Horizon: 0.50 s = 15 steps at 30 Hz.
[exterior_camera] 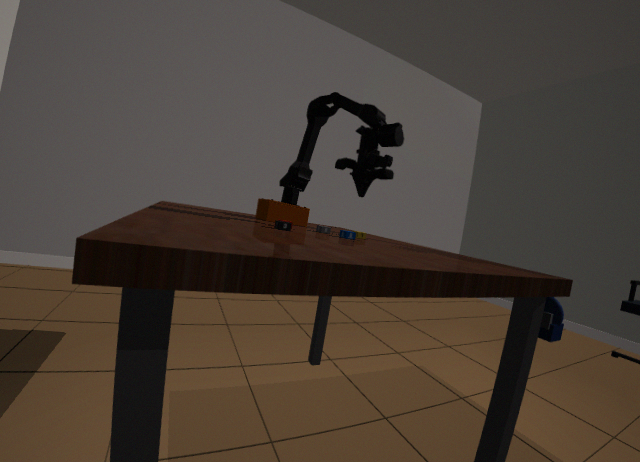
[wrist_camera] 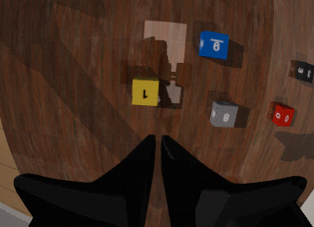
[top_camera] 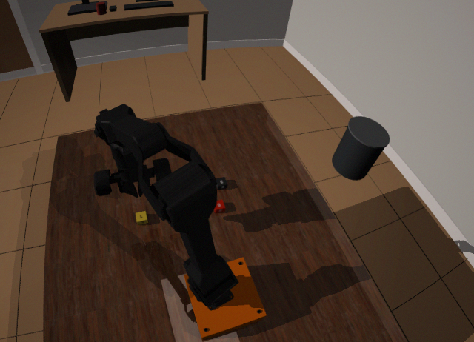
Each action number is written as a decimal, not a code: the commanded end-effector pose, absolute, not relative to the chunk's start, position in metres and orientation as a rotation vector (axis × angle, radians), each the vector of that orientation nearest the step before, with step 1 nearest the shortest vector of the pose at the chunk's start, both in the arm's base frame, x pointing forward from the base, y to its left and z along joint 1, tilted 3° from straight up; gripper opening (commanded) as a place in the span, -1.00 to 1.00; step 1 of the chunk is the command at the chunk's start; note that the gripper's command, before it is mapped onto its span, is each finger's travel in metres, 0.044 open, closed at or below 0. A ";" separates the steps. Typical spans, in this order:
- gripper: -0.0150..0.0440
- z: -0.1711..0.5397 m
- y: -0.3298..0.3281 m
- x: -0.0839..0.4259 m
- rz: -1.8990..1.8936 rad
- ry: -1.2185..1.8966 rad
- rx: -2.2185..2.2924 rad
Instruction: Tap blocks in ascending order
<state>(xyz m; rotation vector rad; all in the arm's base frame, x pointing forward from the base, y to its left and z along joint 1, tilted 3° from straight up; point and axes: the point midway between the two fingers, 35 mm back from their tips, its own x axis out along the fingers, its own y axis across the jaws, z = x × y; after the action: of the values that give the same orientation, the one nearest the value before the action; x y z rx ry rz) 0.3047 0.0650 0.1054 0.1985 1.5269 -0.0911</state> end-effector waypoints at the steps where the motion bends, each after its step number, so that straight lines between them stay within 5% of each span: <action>1: -0.42 0.081 0.070 0.308 -0.109 1.531 0.202; 5: -0.42 0.026 0.073 0.308 -0.109 1.532 0.202; 15: -0.42 0.018 0.073 0.308 -0.109 1.532 0.202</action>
<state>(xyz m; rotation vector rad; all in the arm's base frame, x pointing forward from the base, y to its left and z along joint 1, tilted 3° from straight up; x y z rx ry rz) 0.3099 0.0740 0.0274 0.2060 1.5230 -0.0980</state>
